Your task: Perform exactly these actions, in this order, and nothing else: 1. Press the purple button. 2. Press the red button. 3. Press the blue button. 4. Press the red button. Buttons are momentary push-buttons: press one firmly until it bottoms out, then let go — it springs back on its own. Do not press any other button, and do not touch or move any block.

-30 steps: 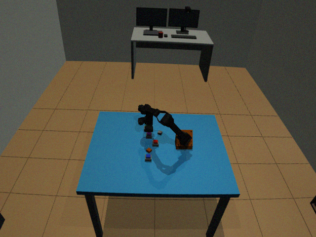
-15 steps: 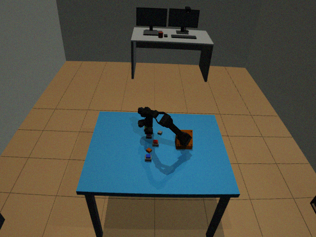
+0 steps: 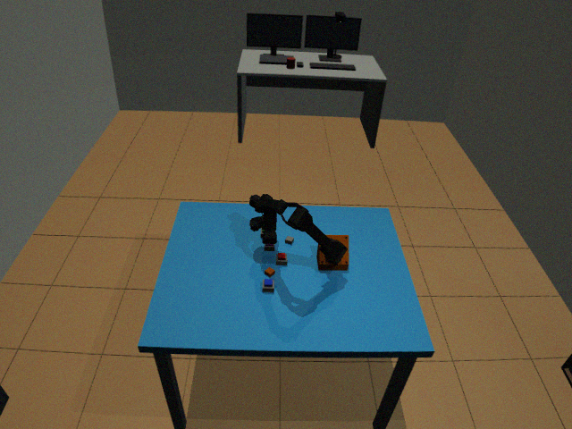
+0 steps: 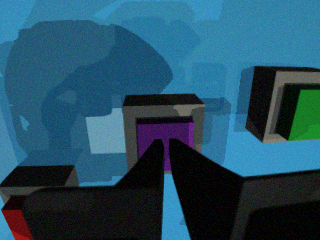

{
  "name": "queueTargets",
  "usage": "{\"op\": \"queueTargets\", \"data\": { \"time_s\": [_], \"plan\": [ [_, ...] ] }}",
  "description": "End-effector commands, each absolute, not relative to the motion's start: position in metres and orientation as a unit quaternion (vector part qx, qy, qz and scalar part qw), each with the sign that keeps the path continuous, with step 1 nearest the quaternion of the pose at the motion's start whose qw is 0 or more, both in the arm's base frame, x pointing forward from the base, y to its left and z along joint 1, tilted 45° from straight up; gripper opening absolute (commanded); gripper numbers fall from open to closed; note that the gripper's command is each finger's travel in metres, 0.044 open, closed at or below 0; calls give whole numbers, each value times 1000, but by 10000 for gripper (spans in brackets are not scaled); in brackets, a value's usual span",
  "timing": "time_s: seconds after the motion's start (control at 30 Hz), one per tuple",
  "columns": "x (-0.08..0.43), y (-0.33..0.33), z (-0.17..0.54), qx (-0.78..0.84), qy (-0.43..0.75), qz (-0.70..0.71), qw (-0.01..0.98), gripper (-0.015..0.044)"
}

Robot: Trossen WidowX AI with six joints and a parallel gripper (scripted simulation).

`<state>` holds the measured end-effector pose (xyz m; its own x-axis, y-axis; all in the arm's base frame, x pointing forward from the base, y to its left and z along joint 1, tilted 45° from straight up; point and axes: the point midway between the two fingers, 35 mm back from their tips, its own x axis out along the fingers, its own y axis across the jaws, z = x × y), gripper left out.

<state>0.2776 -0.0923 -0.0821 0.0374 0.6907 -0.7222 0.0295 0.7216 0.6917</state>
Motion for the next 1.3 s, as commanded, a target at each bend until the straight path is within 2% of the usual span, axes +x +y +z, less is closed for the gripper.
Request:
{"op": "queueTargets", "data": {
  "time_s": [0.0,0.57,0.77,1.0,1.27],
  "plan": [
    [276,-91,-84,282,649,249,662,20],
    [275,-116,-58,282,649,248,662,20],
    [273,-158,-16,281,650,248,661,20],
    [270,-153,-10,281,650,248,661,20],
    [226,-94,44,283,650,249,660,20]
  ]
}}
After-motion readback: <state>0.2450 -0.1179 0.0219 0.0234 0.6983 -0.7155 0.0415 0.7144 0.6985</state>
